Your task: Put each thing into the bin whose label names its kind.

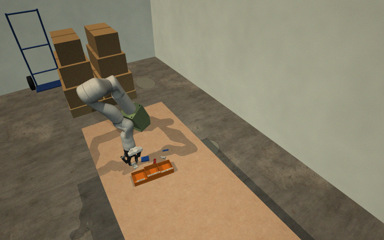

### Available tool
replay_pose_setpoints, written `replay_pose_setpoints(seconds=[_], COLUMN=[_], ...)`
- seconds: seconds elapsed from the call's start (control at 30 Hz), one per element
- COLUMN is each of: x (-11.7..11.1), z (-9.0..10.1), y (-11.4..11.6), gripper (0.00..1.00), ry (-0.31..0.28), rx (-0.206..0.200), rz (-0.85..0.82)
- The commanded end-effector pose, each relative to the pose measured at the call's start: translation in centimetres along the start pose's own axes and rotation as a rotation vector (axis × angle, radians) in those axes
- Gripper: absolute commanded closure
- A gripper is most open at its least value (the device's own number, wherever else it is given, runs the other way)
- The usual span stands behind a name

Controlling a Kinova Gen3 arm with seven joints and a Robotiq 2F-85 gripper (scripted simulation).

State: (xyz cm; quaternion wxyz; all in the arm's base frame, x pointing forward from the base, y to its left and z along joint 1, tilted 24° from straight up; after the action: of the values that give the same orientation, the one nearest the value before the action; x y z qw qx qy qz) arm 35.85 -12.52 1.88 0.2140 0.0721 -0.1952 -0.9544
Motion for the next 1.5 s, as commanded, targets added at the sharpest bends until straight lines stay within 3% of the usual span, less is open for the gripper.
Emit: replay_pose_setpoints(seconds=[0.0,1.33,1.37,1.47], x=[-0.1,-0.5,-0.5,-0.5], z=[-0.1,-1.3,-1.3,-1.3], y=[0.0,0.0,0.0,0.0], gripper=[0.59,0.59,0.79,0.79], ry=[-0.002,-0.002,-0.002,-0.002], rx=[-0.001,-0.001,-0.001,-0.001], rz=[0.000,0.000,0.000,0.000])
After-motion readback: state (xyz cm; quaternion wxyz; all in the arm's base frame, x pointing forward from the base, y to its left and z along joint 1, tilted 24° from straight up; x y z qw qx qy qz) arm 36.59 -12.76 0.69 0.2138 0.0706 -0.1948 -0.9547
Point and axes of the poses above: the point where the finger pads meet when closed, its own z axis back along the fingers, its own y axis across the jaws, x = y × z, the point moved 6 cm from there along z, back along the fingers, and after that the axes turned 15 degrees about z, right-handed, at the moved point
